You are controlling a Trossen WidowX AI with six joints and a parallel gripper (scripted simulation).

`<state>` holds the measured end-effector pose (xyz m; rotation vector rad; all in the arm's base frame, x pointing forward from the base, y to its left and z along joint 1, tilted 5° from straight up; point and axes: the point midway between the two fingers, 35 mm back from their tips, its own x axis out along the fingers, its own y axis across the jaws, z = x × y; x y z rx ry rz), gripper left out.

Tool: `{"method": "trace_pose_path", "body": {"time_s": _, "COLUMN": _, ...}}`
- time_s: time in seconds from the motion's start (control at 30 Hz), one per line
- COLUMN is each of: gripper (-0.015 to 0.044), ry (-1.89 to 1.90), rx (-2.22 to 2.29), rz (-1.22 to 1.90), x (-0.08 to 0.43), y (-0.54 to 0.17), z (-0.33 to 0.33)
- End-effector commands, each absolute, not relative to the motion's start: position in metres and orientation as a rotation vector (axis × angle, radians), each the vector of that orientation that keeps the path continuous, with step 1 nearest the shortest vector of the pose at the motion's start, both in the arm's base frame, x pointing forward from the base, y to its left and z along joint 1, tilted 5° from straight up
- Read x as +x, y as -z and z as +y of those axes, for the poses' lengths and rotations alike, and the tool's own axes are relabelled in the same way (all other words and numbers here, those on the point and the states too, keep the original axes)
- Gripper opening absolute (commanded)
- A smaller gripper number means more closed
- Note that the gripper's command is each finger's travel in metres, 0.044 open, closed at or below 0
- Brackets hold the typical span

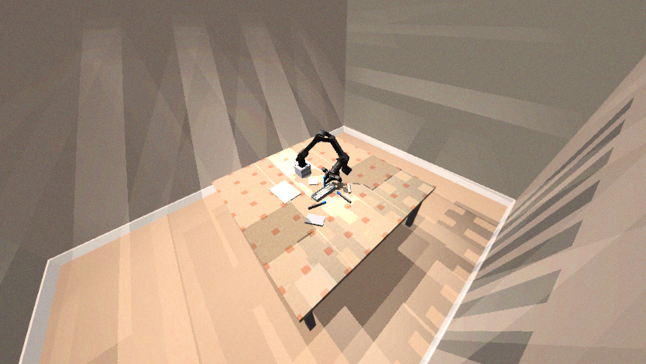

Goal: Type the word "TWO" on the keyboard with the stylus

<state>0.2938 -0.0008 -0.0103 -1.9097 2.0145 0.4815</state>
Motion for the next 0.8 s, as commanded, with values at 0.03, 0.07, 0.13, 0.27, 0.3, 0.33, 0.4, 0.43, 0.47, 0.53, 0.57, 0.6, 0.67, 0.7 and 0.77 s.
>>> {"method": "trace_pose_path", "body": {"time_s": 0.03, "gripper": 0.0081, "ry": -0.484, "rx": -1.916, "rz": 2.013, "x": 0.294, "y": 0.012, "z": -0.001}}
{"method": "trace_pose_path", "body": {"time_s": 0.07, "gripper": 0.0081, "ry": -0.484, "rx": -1.916, "rz": 2.013, "x": 0.294, "y": 0.012, "z": -0.001}}
{"method": "trace_pose_path", "body": {"time_s": 0.13, "gripper": 0.0081, "ry": -0.484, "rx": -1.916, "rz": 2.013, "x": 0.294, "y": 0.012, "z": -0.001}}
{"method": "trace_pose_path", "body": {"time_s": 0.27, "gripper": 0.0081, "ry": -0.484, "rx": -1.916, "rz": 2.013, "x": 0.294, "y": 0.012, "z": -0.001}}
{"method": "trace_pose_path", "body": {"time_s": 0.3, "gripper": 0.0081, "ry": -0.484, "rx": -1.916, "rz": 2.013, "x": 0.294, "y": 0.012, "z": -0.001}}
{"method": "trace_pose_path", "body": {"time_s": 0.33, "gripper": 0.0081, "ry": -0.484, "rx": -1.916, "rz": 2.013, "x": 0.294, "y": 0.011, "z": -0.001}}
{"method": "trace_pose_path", "body": {"time_s": 0.4, "gripper": 0.0081, "ry": -0.484, "rx": -1.916, "rz": 2.013, "x": 0.295, "y": 0.006, "z": -0.001}}
{"method": "trace_pose_path", "body": {"time_s": 0.43, "gripper": 0.0081, "ry": -0.484, "rx": -1.916, "rz": 2.013, "x": 0.295, "y": 0.002, "z": 0.0}}
{"method": "trace_pose_path", "body": {"time_s": 0.47, "gripper": 0.0081, "ry": -0.484, "rx": -1.916, "rz": 2.013, "x": 0.295, "y": -0.003, "z": 0.0}}
{"method": "trace_pose_path", "body": {"time_s": 0.53, "gripper": 0.0081, "ry": -0.484, "rx": -1.916, "rz": 2.013, "x": 0.295, "y": -0.012, "z": 0.0}}
{"method": "trace_pose_path", "body": {"time_s": 0.57, "gripper": 0.0081, "ry": -0.484, "rx": -1.916, "rz": 2.013, "x": 0.296, "y": -0.018, "z": 0.001}}
{"method": "trace_pose_path", "body": {"time_s": 0.6, "gripper": 0.0081, "ry": -0.484, "rx": -1.916, "rz": 2.013, "x": 0.295, "y": -0.022, "z": 0.001}}
{"method": "trace_pose_path", "body": {"time_s": 0.67, "gripper": 0.0081, "ry": -0.484, "rx": -1.916, "rz": 2.013, "x": 0.295, "y": -0.026, "z": 0.001}}
{"method": "trace_pose_path", "body": {"time_s": 0.7, "gripper": 0.0081, "ry": -0.484, "rx": -1.916, "rz": 2.013, "x": 0.295, "y": -0.026, "z": 0.001}}
{"method": "trace_pose_path", "body": {"time_s": 0.77, "gripper": 0.0084, "ry": -0.483, "rx": -1.915, "rz": 2.012, "x": 0.295, "y": -0.023, "z": 0.001}}
